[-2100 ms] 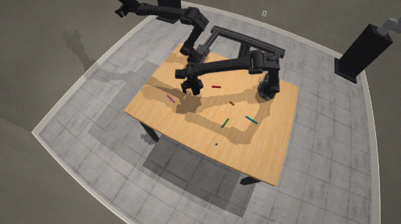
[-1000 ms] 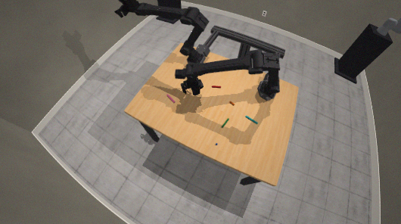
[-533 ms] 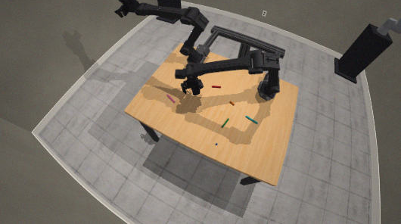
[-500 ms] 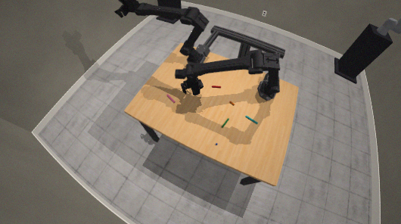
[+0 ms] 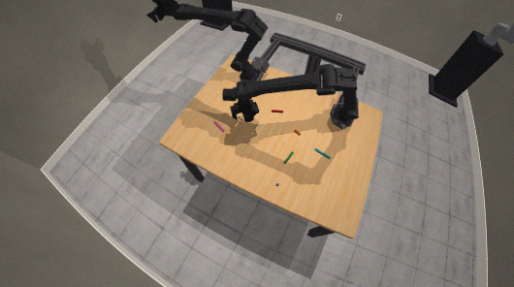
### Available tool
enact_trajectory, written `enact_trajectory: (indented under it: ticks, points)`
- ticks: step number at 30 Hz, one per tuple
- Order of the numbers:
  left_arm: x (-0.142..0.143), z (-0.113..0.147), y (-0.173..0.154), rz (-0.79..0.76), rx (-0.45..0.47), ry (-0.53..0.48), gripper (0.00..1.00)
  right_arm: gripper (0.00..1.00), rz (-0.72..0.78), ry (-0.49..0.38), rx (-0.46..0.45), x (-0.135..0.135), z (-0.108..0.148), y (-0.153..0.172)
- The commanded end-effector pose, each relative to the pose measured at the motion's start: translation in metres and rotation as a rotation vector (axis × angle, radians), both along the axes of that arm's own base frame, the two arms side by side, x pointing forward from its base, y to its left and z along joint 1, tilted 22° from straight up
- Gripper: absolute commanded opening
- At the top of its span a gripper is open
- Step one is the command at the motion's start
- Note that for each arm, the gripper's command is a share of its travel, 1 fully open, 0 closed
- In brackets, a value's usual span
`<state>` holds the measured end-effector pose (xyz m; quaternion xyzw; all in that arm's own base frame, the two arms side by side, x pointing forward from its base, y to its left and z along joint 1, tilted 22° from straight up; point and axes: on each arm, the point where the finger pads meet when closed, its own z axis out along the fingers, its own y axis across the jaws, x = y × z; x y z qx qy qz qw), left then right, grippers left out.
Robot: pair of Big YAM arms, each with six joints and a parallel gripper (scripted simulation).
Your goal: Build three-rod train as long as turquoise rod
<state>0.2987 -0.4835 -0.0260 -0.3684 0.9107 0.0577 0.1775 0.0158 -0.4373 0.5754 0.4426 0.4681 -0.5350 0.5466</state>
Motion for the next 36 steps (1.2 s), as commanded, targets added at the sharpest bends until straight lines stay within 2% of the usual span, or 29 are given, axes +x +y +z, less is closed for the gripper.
enact_trajectory:
  ticks: [1,17,19,22,36]
  points:
    - [0.027,0.004,-0.024,-0.099,0.017,0.019,1.0,1.0,-0.019,-0.019,-0.087,-0.009,0.046,0.004]
    - [0.081,0.007,-0.071,-0.572,0.161,0.135,1.0,1.0,-0.019,-0.019,-0.087,-0.009,0.046,0.004]
    - [0.081,0.007,-0.071,-0.572,0.161,0.135,1.0,1.0,-0.019,-0.019,-0.087,-0.009,0.046,0.004]
    - [0.091,0.007,-0.078,-0.666,0.189,0.157,1.0,1.0,-0.019,-0.019,-0.087,-0.009,0.046,0.004]
    - [0.092,0.007,-0.079,-0.676,0.193,0.16,1.0,1.0,-0.019,-0.019,-0.087,-0.009,0.046,0.004]
